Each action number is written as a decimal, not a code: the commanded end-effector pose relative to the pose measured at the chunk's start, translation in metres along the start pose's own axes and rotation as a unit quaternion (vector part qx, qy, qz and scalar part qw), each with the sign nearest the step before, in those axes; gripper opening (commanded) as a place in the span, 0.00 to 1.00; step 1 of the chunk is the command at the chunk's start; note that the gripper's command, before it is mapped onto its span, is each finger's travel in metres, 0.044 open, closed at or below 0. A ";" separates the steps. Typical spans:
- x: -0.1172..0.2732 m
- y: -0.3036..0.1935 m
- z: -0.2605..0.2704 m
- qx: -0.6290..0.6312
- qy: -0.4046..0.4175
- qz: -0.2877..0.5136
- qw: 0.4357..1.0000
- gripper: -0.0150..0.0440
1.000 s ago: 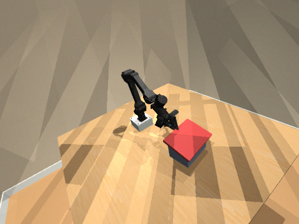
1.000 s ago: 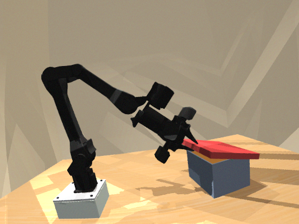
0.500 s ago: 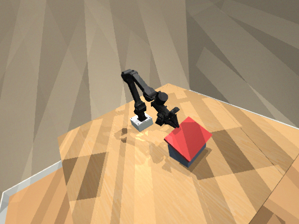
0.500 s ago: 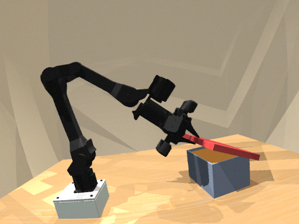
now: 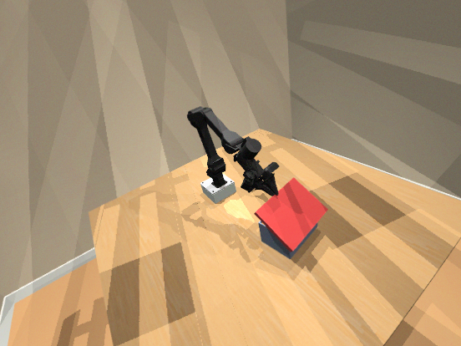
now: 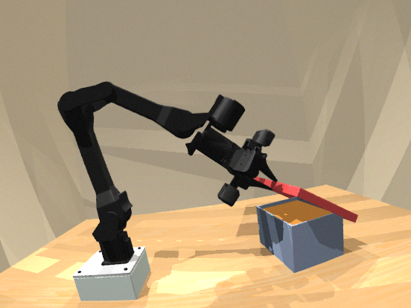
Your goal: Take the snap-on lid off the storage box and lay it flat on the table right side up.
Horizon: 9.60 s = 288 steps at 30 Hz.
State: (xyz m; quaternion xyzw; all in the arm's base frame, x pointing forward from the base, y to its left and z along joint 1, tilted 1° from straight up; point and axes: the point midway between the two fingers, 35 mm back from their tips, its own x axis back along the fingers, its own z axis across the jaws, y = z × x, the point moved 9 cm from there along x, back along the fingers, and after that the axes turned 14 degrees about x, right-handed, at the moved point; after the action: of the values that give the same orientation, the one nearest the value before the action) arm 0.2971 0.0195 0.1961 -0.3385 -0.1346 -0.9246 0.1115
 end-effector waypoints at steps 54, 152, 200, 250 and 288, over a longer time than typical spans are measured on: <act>0.027 0.015 0.061 0.000 0.011 -0.005 1.000 0.25; 0.043 -0.174 0.085 -0.007 0.011 0.001 1.000 0.25; 0.052 -0.251 0.099 -0.010 0.011 0.004 1.000 0.25; 0.026 -0.259 0.066 -0.010 0.010 0.004 1.000 0.25; 0.006 -0.265 0.044 -0.010 0.010 0.004 1.000 0.25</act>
State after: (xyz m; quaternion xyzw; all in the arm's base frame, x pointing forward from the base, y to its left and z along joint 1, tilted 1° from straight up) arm 0.2395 0.2821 0.1860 -0.3367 -0.1286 -0.9256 0.1152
